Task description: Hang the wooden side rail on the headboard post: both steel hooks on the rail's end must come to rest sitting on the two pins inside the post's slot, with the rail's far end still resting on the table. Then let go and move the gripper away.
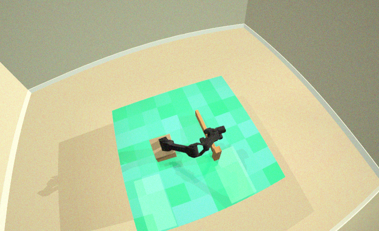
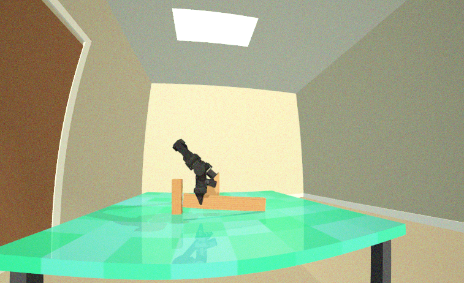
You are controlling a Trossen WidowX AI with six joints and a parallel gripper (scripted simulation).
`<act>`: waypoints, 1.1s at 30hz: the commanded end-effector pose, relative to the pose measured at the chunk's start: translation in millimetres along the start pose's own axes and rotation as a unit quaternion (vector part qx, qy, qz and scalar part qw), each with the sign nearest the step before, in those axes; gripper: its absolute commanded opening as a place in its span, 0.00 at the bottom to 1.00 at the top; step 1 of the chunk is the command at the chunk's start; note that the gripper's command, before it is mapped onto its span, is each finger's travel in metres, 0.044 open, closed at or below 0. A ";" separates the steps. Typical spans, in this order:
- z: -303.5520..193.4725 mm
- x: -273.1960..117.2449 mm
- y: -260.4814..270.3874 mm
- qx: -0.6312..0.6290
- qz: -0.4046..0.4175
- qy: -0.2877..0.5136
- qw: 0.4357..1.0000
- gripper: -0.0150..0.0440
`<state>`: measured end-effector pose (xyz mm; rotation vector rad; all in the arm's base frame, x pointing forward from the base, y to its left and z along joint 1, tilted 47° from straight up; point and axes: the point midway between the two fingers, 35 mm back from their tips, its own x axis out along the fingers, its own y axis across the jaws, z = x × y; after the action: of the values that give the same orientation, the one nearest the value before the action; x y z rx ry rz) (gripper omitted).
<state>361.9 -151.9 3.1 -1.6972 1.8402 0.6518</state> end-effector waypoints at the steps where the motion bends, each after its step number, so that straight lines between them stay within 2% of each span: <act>1: -0.9 -4.4 -3.8 -0.001 -0.007 0.001 1.000 0.25; 33: -4.4 -5.5 -4.3 -0.001 -0.007 0.001 1.000 0.25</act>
<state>362.4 -154.2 5.9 -1.6963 1.8418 0.6528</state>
